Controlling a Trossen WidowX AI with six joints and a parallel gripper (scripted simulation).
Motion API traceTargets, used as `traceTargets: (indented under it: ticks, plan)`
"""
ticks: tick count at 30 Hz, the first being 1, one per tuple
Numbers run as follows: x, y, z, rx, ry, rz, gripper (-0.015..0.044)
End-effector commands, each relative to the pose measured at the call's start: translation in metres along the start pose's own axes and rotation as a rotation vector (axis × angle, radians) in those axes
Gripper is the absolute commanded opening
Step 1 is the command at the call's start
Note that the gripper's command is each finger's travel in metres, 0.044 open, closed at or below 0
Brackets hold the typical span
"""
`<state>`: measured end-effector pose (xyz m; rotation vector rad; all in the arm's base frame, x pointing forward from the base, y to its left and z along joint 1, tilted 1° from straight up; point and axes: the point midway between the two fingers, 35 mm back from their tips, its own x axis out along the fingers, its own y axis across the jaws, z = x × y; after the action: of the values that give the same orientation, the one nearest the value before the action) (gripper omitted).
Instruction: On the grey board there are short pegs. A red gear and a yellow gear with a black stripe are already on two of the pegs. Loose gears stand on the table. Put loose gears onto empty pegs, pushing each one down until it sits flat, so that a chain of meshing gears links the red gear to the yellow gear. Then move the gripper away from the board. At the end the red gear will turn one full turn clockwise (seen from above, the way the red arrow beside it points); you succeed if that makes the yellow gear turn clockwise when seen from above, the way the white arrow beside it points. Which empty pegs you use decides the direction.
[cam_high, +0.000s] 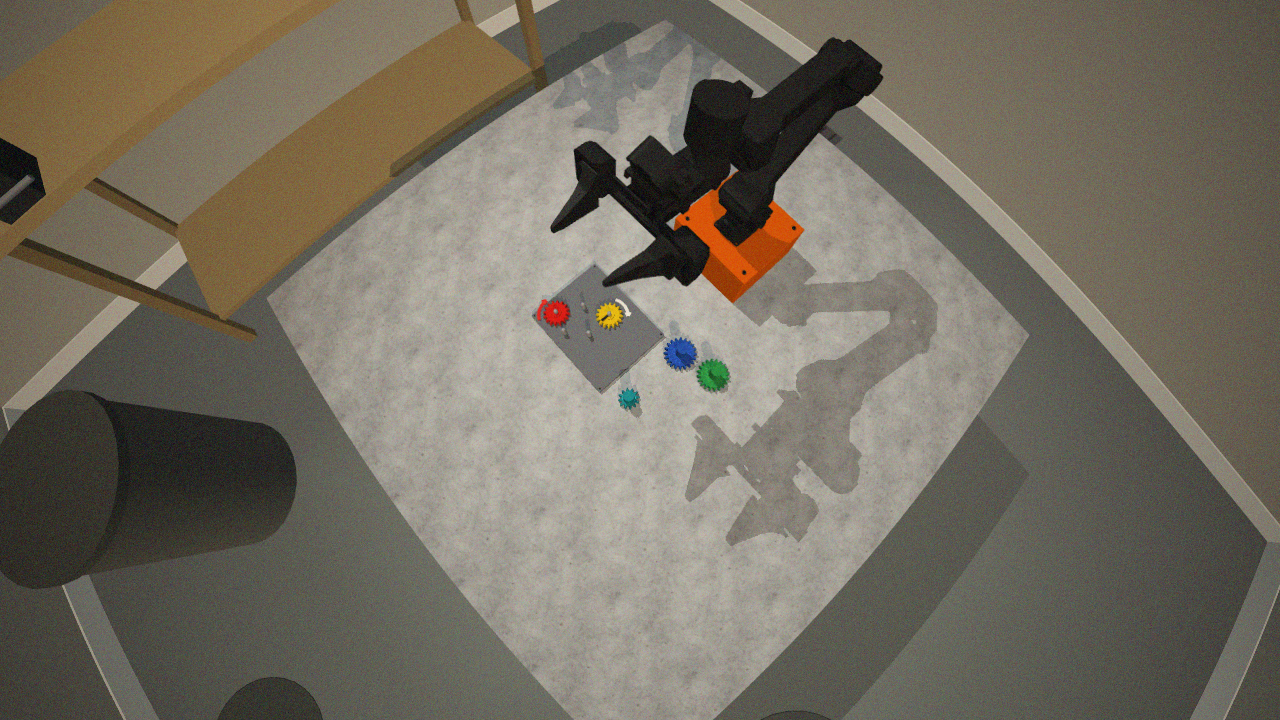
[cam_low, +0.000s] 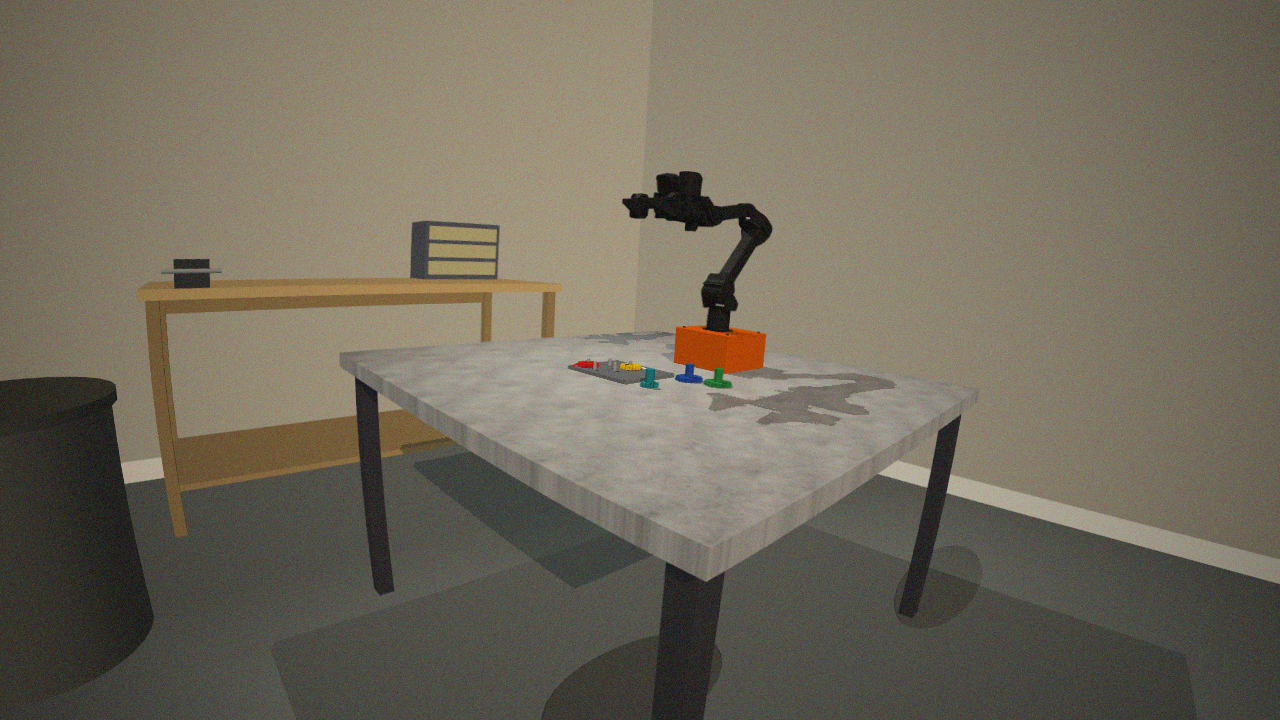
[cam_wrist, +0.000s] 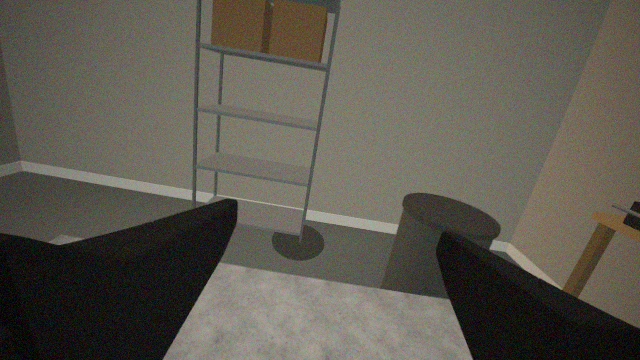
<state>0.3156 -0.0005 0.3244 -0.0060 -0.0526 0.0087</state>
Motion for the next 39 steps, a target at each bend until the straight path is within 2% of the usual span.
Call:
traceTargets:
  ticks: [1,7,13,19,26,39]
  plan:
    - [0.001,0.001,-0.002,0.005,0.010,0.005,0.0426]
    - [0.021,0.051,-0.073,0.153,0.326,0.124,0.0440]
    - [0.011,0.111,-0.156,0.245,0.723,0.195,0.0440]
    - [-0.035,0.160,-0.233,0.242,1.138,0.175,0.0440]
    - [-0.111,0.184,-0.300,0.092,1.570,0.013,0.0440]
    - [-0.114,0.183,-0.310,0.070,1.605,-0.010,0.0440]
